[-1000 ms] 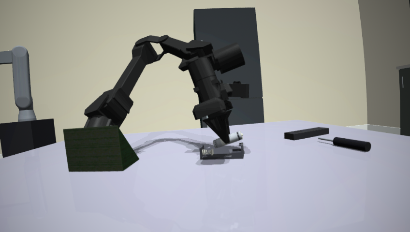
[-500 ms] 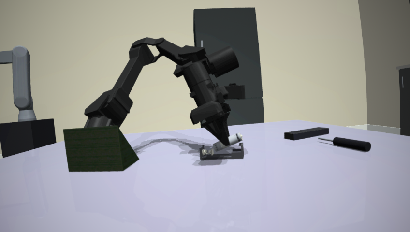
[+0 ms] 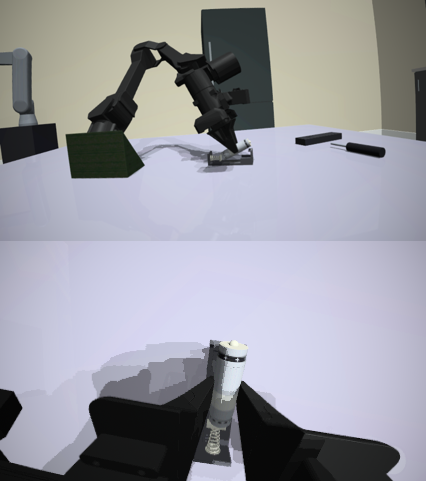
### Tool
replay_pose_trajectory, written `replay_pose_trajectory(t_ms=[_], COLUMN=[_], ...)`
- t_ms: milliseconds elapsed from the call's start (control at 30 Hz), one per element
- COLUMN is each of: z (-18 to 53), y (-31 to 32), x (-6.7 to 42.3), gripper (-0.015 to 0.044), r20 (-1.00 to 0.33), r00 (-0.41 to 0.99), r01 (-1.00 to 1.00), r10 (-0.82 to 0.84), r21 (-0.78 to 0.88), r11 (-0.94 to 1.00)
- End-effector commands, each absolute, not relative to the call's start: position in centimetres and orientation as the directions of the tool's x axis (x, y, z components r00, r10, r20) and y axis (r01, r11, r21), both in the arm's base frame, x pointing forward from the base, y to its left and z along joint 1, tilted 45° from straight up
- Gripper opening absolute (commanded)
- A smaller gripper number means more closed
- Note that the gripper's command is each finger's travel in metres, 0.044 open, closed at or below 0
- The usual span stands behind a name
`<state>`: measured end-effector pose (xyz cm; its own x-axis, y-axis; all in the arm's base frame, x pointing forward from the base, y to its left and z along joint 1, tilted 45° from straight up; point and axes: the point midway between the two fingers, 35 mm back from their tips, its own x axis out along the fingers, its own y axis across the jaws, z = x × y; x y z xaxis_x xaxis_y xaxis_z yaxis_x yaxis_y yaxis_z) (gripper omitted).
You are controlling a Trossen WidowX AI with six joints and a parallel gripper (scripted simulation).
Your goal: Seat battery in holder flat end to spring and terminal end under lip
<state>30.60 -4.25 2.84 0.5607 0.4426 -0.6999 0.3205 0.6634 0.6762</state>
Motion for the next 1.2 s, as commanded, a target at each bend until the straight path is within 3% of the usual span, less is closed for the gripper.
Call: replay_pose_trajectory(t_ms=[0, 1167], z=[3.0, 2.9], y=[-4.1, -3.0], x=[30.5, 28.3], gripper=[0.0065, 0.0065], r20=[-0.695, -0.687], r00=[0.578, 0.607], r01=[0.320, 0.326], r10=[0.427, 0.400], r21=[0.675, 0.675], r11=[0.665, 0.662])
